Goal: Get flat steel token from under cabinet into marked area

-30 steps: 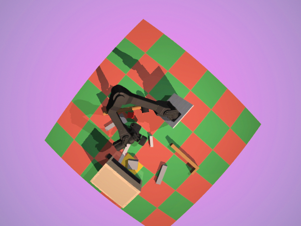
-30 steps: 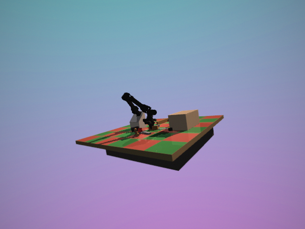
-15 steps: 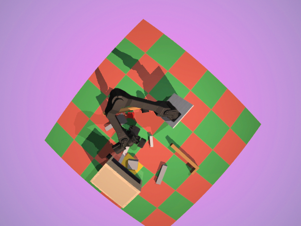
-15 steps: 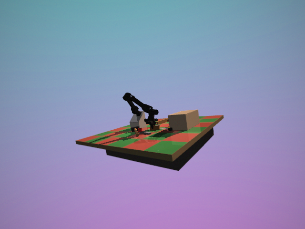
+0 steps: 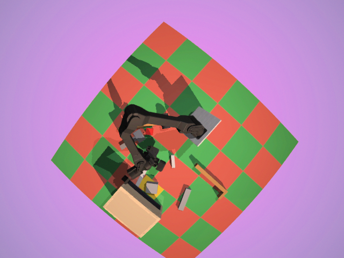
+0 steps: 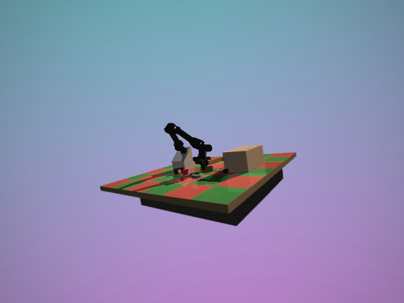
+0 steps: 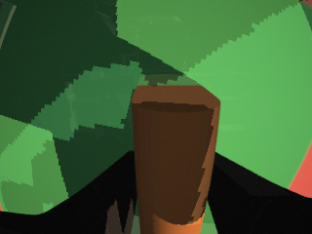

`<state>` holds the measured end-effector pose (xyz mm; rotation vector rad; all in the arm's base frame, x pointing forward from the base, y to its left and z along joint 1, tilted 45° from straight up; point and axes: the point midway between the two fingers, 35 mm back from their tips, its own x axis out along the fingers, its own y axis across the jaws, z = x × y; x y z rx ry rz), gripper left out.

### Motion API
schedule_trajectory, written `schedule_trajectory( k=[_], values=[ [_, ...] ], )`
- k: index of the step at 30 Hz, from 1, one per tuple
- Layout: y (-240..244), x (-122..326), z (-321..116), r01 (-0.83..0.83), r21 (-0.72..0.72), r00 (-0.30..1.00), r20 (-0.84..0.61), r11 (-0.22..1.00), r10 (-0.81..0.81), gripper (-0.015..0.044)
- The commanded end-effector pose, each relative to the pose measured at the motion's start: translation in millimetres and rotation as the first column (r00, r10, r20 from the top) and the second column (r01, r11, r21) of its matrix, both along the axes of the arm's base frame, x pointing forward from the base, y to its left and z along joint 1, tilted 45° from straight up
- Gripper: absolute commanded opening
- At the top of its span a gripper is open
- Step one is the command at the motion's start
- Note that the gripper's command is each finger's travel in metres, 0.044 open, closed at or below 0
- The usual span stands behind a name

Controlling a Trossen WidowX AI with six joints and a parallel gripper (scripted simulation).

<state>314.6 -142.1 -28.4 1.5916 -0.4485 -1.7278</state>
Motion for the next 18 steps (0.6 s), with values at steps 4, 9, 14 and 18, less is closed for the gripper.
schedule_trajectory(
  k=[4,9,14,18],
  values=[
    [2.1,12.8,-1.1,0.001,0.003,1.0,0.016,1.0,-0.002,0.0],
    [3.5,17.9,-2.1,0.001,0.003,1.0,0.016,1.0,-0.002,0.0],
    [4.9,23.1,-3.1,0.001,0.003,1.0,0.017,1.0,-0.002,0.0],
    [6.0,27.3,-3.9,0.001,0.003,1.0,0.017,1.0,-0.002,0.0]
  ],
)
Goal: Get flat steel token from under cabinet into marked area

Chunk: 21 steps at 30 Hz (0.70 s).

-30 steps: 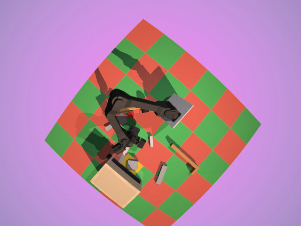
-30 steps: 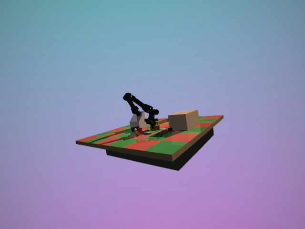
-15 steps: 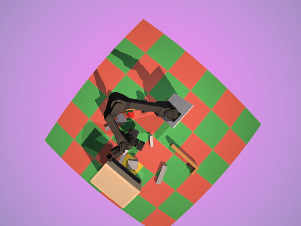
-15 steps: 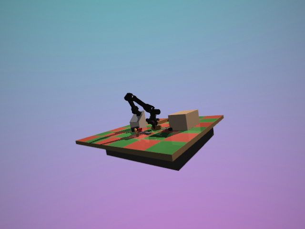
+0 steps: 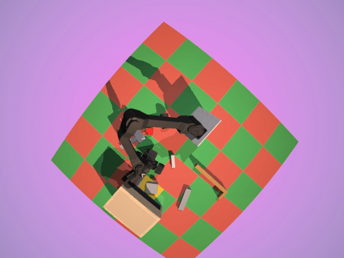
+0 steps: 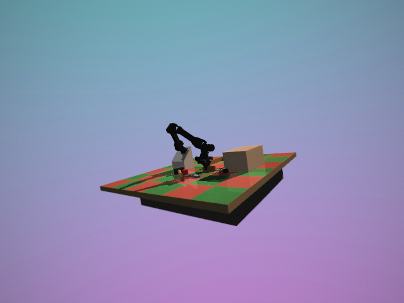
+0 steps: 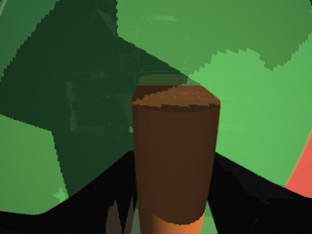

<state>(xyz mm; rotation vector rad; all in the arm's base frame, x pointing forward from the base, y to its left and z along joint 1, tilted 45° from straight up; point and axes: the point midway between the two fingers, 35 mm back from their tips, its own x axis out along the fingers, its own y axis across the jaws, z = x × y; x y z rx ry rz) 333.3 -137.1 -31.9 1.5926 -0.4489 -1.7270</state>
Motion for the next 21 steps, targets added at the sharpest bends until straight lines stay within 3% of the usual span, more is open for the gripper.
schedule_trajectory(
  k=[1,21],
  values=[
    [1.3,9.6,-0.5,0.002,0.004,1.0,0.016,1.0,-0.002,0.0],
    [6.3,29.4,-4.0,0.002,0.004,1.0,0.017,1.0,-0.002,0.0]
  ],
)
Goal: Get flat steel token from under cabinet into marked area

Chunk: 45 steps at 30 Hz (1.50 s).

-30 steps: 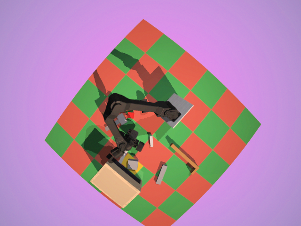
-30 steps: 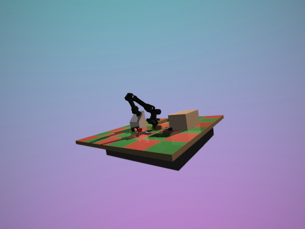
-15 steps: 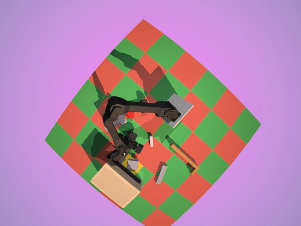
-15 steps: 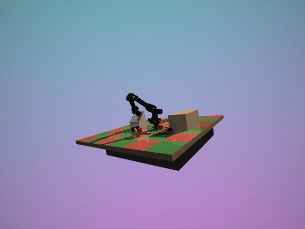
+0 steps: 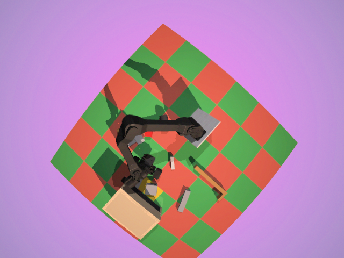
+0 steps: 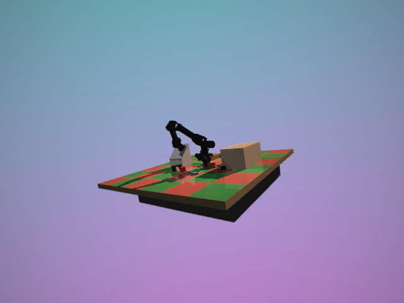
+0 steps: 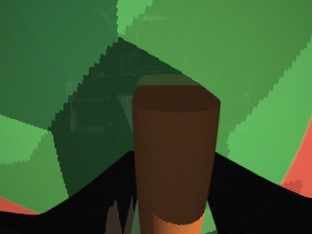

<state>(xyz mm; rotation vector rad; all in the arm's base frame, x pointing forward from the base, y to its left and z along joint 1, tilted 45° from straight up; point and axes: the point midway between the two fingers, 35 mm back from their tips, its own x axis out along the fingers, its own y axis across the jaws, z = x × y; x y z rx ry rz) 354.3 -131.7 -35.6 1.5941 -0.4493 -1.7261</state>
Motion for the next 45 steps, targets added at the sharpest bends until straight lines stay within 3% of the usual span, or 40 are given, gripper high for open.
schedule_trajectory(
  k=[1,45],
  values=[
    [1.2,9.3,-0.4,0.002,0.004,1.0,0.016,1.0,-0.002,0.0],
    [10.5,49.7,-6.3,0.002,0.004,1.0,0.019,1.0,-0.002,0.0]
  ],
)
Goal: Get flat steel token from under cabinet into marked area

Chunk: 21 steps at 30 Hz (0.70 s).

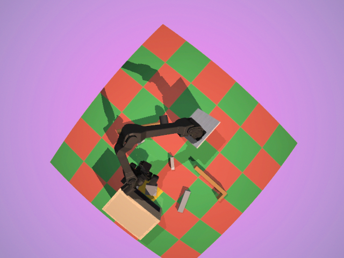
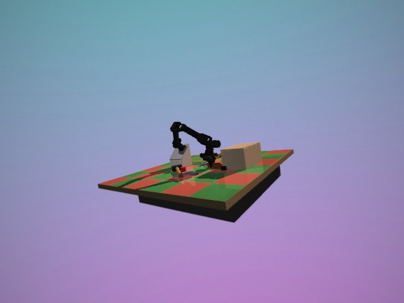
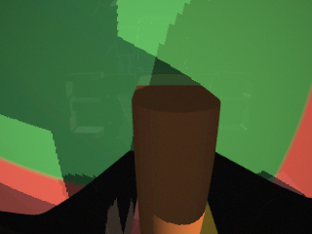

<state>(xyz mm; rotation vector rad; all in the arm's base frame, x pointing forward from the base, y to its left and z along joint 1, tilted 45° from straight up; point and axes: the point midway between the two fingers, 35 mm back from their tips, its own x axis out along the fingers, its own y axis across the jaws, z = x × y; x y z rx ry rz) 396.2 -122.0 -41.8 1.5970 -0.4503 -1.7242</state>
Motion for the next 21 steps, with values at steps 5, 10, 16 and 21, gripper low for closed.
schedule_trajectory(
  k=[5,10,16,21],
  values=[
    [1.7,12.1,-0.6,0.002,0.004,1.0,0.016,1.0,-0.002,0.0],
    [2.6,16.3,-1.1,0.002,0.004,1.0,0.017,1.0,-0.002,0.0],
    [3.6,21.4,-1.7,0.002,0.004,1.0,0.017,1.0,-0.002,0.0],
    [4.5,25.5,-2.2,0.002,0.004,1.0,0.017,1.0,-0.002,0.0]
  ],
)
